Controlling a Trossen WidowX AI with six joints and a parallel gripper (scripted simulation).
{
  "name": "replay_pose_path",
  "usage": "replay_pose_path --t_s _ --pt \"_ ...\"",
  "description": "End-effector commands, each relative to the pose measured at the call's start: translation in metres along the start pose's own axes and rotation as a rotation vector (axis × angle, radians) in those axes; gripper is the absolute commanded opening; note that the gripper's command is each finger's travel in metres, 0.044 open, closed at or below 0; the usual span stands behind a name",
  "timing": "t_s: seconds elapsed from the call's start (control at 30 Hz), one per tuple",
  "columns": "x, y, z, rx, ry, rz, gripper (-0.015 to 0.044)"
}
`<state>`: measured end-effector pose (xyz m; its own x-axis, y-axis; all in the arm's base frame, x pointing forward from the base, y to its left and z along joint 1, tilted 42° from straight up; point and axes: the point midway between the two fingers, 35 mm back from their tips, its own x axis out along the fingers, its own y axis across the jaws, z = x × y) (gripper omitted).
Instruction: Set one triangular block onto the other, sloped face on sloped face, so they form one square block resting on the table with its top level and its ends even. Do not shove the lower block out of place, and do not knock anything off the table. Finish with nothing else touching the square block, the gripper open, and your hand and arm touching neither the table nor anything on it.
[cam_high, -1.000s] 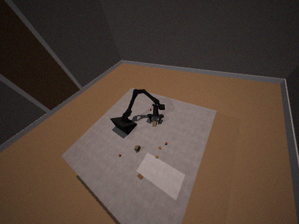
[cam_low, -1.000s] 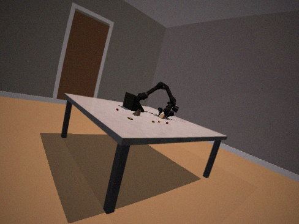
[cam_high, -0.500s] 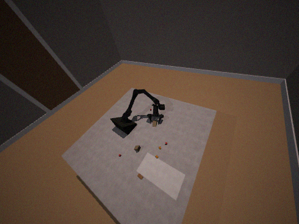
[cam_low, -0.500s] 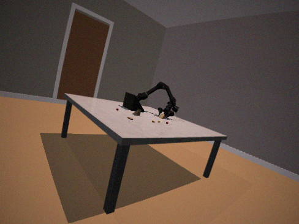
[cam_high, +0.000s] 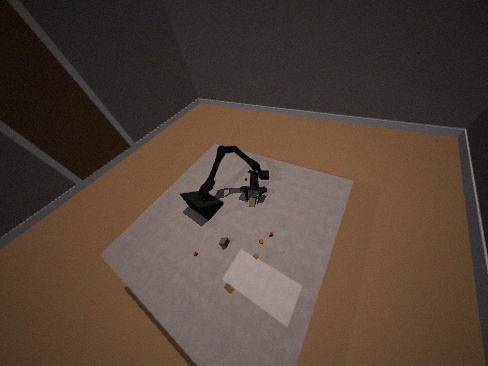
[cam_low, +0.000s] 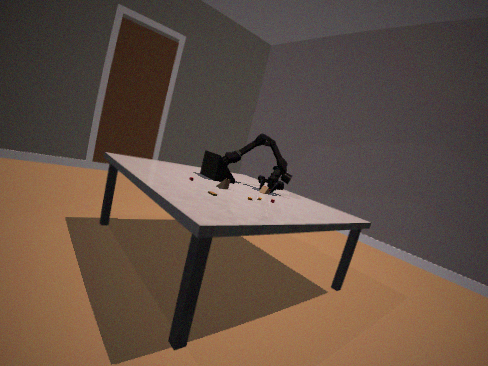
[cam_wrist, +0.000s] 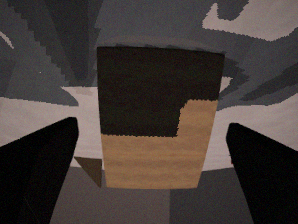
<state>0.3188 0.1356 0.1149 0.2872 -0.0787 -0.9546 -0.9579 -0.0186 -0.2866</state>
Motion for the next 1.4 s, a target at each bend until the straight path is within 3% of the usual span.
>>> replay_pose_path --t_s 0.0,0.13,0.43,0.63,1.37 --pt "0.0 0.0 0.0 0.0 0.0 0.0 0.0309" --pt "0.0 0.0 0.0 0.0 0.0 0.0 0.0204" --pt "0.0 0.0 0.0 0.0 0.0 0.0 0.0144" --pt "-0.004 -0.001 -0.004 0.0 0.0 0.0 0.0" --pt "-0.071 -0.001 -0.071 -0.001 0.005 0.0 0.0"
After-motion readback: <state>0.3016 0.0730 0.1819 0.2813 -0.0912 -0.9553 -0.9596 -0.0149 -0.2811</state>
